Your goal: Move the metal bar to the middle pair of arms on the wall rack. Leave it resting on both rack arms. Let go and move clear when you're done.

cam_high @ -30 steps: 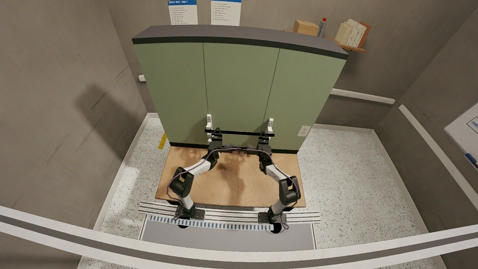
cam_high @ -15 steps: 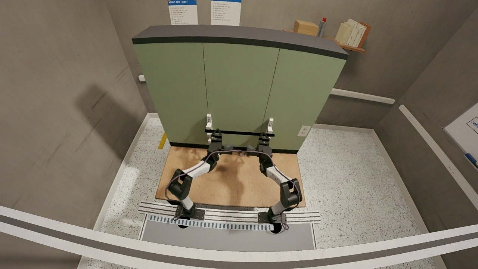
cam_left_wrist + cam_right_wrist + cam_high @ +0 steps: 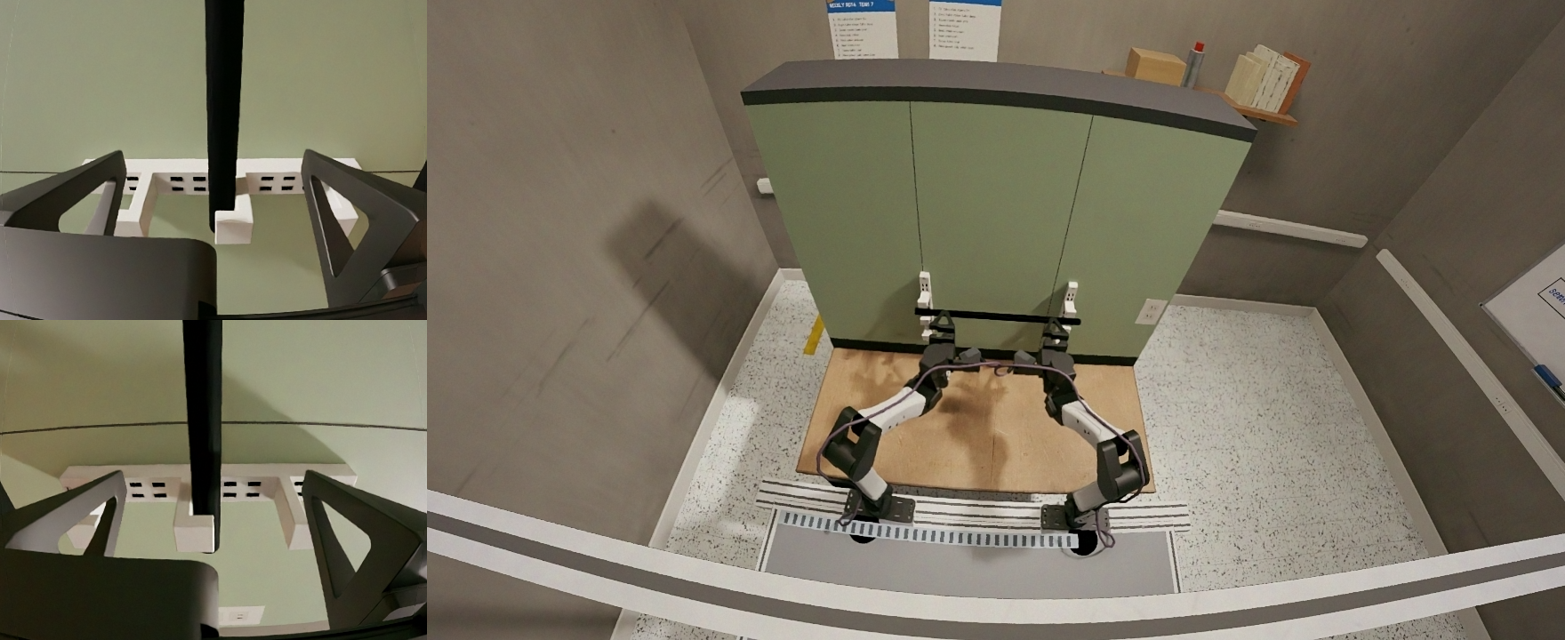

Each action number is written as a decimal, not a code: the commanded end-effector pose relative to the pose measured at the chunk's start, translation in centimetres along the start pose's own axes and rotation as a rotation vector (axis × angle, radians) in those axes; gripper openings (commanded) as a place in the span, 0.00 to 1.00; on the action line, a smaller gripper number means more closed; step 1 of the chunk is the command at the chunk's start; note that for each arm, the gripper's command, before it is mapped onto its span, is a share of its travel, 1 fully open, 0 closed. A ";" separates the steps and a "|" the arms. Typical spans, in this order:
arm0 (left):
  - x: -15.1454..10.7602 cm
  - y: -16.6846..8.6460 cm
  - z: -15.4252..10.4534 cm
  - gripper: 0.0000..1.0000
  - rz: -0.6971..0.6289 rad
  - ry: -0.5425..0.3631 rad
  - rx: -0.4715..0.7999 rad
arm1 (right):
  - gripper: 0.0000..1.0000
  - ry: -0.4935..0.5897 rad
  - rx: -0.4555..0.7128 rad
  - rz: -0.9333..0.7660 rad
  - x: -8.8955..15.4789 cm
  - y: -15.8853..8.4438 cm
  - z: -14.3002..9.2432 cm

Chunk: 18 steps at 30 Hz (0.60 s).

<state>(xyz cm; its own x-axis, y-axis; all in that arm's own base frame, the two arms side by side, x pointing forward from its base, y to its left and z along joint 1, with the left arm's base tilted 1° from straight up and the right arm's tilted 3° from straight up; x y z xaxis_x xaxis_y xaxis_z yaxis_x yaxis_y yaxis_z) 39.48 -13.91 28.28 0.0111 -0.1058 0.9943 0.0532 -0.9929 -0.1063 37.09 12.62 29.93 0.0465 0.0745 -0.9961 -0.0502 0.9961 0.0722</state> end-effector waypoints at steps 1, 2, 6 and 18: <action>-0.1 -0.1 -0.9 1.00 -0.007 0.004 0.002 | 1.00 0.009 0.000 -0.014 0.3 0.2 -0.9; -0.1 -0.1 -1.0 1.00 -0.007 0.003 0.002 | 1.00 0.009 0.000 -0.014 0.3 0.2 -1.1; -0.1 -0.1 -1.5 1.00 -0.007 0.003 0.002 | 1.00 0.010 0.001 -0.015 0.3 0.2 -1.5; -0.1 -0.1 -2.6 1.00 -0.007 0.002 0.003 | 1.00 0.013 0.002 -0.016 0.3 0.2 -2.6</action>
<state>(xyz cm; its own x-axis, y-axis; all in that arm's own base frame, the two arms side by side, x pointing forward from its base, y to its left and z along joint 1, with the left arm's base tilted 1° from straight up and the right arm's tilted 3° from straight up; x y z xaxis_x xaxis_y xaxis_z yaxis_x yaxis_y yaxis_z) 37.74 -14.00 28.34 0.0085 -0.1046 0.9945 0.0552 -0.9930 -0.1049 35.36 12.60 29.95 0.0506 0.0766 -0.9958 -0.0481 0.9961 0.0741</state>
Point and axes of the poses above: on each arm, the point where the finger pads meet when closed, its own z axis out along the fingers, its own x axis across the jaws, y = z × x, the point moved 7 cm from there along -z, back along the fingers, and after that the axes turned 5 degrees about z, right-handed, at the moved point
